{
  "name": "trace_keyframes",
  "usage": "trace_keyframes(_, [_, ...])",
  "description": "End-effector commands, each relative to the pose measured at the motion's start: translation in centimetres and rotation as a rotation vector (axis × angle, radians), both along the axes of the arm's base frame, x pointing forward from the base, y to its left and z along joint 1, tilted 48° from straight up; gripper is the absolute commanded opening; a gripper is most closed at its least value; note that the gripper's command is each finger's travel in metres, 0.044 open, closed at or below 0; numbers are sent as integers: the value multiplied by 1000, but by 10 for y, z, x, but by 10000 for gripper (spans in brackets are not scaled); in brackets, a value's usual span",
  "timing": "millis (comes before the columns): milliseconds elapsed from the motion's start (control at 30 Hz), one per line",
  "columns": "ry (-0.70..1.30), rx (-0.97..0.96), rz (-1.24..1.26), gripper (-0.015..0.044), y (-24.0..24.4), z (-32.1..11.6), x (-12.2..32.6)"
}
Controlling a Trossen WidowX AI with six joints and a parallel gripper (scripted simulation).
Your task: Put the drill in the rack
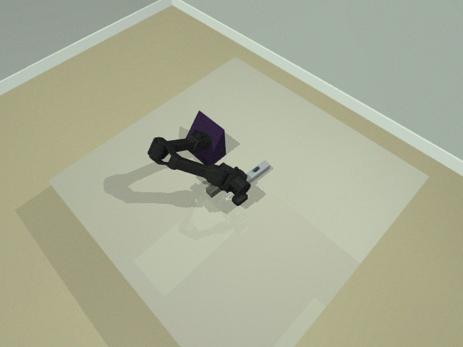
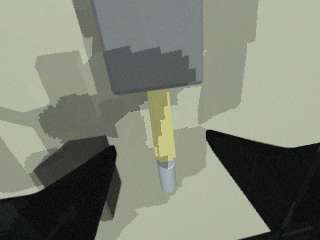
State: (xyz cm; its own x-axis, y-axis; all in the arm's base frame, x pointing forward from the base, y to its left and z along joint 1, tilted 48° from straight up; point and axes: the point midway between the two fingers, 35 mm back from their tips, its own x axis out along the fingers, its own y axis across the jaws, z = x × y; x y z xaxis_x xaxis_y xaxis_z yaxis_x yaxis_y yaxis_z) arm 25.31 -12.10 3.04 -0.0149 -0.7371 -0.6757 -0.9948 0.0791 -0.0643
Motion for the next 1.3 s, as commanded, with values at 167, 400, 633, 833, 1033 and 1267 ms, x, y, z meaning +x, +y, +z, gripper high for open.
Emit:
trace_keyframes(167, [-1, -1, -3, 440, 1, -5, 0])
trace_keyframes(400, [-1, -1, 0, 256, 1, -3, 0])
trace_keyframes(633, [-1, -1, 0, 72, 1, -3, 0])
trace_keyframes(833, [-1, -1, 0, 13, 1, -3, 0])
trace_keyframes(1033, [-1, -1, -3, 0, 3, -2, 0])
trace_keyframes(1267, [-1, -1, -3, 0, 0, 1, -1])
